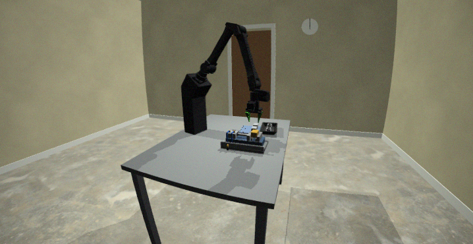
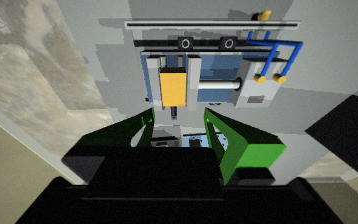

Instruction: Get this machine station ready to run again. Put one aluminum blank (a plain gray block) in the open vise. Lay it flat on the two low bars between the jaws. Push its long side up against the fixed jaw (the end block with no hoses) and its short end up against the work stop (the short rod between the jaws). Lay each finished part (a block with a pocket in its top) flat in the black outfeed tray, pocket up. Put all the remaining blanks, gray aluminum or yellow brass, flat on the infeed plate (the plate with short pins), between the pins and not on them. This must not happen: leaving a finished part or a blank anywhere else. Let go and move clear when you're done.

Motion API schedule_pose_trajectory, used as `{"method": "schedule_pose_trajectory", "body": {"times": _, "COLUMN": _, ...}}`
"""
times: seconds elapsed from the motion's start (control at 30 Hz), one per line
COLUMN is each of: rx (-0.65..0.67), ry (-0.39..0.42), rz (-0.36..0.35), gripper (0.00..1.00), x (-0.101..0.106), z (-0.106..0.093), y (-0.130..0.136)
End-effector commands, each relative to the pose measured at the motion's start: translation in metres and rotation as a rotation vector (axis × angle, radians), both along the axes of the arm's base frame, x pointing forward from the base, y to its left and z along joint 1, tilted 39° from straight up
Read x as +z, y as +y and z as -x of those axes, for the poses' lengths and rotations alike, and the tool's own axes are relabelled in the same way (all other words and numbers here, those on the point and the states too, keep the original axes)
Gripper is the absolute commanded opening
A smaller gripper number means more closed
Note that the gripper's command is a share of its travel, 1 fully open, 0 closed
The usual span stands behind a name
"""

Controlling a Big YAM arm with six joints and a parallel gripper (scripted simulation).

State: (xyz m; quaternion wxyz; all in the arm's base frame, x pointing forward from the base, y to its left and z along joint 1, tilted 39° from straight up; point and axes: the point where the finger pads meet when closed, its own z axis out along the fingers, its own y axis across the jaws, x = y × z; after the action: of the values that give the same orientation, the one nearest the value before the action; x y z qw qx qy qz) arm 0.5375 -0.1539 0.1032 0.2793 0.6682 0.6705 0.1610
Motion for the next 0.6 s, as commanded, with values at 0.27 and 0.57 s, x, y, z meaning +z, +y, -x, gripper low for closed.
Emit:
{"method": "schedule_pose_trajectory", "body": {"times": 0.27, "rx": 0.014, "ry": -0.064, "rz": 0.013, "gripper": 0.64, "x": 0.029, "z": -0.016, "y": 0.006}}
{"method": "schedule_pose_trajectory", "body": {"times": 0.57, "rx": 0.009, "ry": -0.04, "rz": -0.001, "gripper": 0.64, "x": 0.005, "z": -0.023, "y": 0.005}}
